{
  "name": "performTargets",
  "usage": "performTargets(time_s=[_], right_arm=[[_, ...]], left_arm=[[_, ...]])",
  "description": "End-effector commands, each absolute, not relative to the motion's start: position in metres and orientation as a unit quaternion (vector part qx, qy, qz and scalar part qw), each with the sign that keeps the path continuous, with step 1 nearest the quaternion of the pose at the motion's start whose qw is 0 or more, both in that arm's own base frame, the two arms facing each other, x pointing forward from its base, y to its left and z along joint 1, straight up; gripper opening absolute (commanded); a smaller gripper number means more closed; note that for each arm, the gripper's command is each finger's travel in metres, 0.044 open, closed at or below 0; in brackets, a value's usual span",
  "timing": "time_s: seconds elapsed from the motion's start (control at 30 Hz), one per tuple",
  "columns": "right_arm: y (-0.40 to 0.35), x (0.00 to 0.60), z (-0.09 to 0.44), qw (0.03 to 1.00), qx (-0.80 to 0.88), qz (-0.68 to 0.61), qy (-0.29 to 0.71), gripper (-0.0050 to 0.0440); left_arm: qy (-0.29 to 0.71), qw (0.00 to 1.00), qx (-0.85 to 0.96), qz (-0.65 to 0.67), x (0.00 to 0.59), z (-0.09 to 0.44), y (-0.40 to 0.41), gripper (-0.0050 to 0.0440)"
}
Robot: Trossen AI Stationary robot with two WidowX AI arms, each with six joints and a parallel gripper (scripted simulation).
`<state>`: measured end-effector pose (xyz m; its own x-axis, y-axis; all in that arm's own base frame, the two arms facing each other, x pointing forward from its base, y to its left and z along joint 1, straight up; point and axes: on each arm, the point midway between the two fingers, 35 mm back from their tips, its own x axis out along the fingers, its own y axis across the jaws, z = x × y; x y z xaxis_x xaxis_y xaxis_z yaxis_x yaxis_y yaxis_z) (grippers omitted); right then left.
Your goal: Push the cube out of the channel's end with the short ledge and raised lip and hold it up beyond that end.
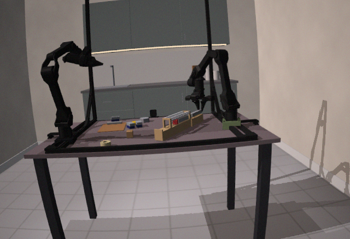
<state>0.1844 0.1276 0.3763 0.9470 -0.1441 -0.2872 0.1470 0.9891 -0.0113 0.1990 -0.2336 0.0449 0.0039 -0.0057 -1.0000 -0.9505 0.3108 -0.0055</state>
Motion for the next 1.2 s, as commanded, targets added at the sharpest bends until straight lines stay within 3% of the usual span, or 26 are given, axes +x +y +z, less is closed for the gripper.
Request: performTargets(time_s=[0.0, 0.3, 1.17], right_arm=[[0.127, 0.184, 0.377, 0.987, 0.005, -0.074, 0.144, 0.0400], [0.127, 0.184, 0.377, 0.987, 0.005, -0.074, 0.144, 0.0400], [0.127, 0.184, 0.377, 0.987, 0.005, -0.074, 0.144, 0.0400]], left_arm=[[0.572, 0.572, -0.418, 0.412, 0.199, 0.045, -0.234, 0.0069], [0.572, 0.572, -0.418, 0.412, 0.199, 0.045, -0.233, 0.0040], [0.572, 0.572, -0.416, 0.416, 0.206, 0.045, -0.200, 0.0040]])
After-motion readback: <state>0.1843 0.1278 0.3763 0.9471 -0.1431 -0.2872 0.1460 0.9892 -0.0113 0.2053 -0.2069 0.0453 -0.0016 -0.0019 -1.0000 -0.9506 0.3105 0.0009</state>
